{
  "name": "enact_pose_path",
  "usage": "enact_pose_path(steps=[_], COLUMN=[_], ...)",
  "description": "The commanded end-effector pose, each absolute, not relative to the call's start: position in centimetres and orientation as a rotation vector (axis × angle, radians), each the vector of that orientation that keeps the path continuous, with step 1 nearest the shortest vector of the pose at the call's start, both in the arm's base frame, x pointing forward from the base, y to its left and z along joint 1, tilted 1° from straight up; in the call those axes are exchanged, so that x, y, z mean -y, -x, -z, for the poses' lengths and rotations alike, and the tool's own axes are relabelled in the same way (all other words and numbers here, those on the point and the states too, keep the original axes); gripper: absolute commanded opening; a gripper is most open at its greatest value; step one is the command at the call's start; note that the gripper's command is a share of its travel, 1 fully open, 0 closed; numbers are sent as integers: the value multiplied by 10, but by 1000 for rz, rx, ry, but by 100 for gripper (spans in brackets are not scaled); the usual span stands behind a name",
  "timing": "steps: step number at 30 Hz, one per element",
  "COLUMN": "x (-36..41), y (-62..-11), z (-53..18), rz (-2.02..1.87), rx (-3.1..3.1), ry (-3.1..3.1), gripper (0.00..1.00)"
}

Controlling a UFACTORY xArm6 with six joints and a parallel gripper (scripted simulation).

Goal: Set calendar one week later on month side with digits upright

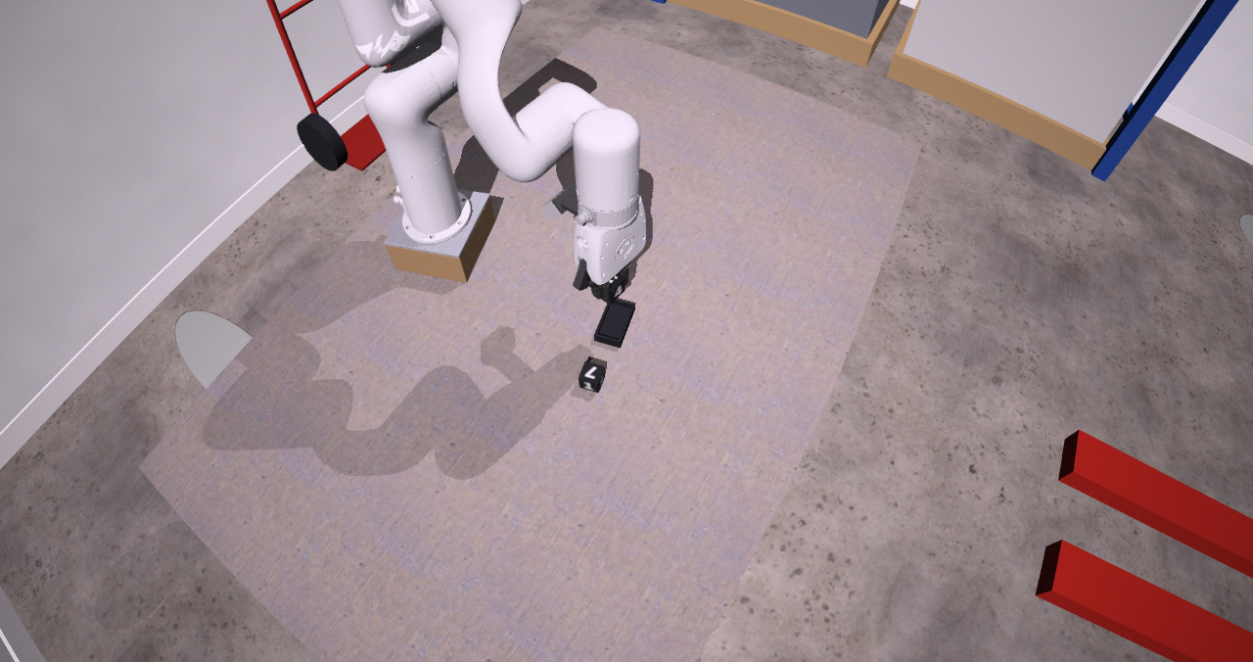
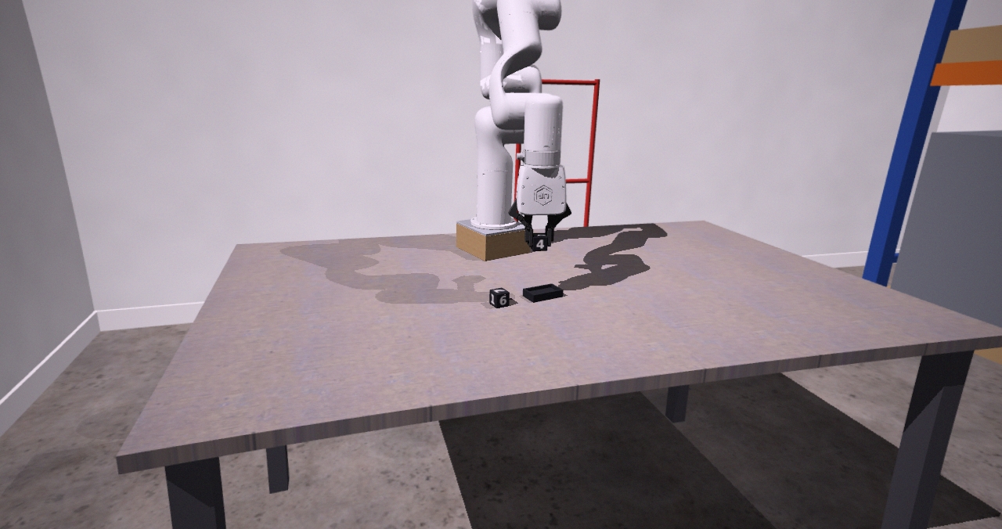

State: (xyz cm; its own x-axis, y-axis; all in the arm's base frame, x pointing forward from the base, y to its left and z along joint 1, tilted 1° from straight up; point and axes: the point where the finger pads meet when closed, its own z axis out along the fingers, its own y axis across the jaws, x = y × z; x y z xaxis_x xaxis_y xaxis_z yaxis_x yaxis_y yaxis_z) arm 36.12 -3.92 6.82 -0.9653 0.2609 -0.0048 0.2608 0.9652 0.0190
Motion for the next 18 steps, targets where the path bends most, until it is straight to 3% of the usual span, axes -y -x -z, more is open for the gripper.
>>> enact_pose_path(steps=[1,18], x=[39,39], y=[-362,-362], z=[-69,-70], rz=[-5,-9], rx=[-3058,-2795], ry=[-680,-1416], gripper=[29,29])
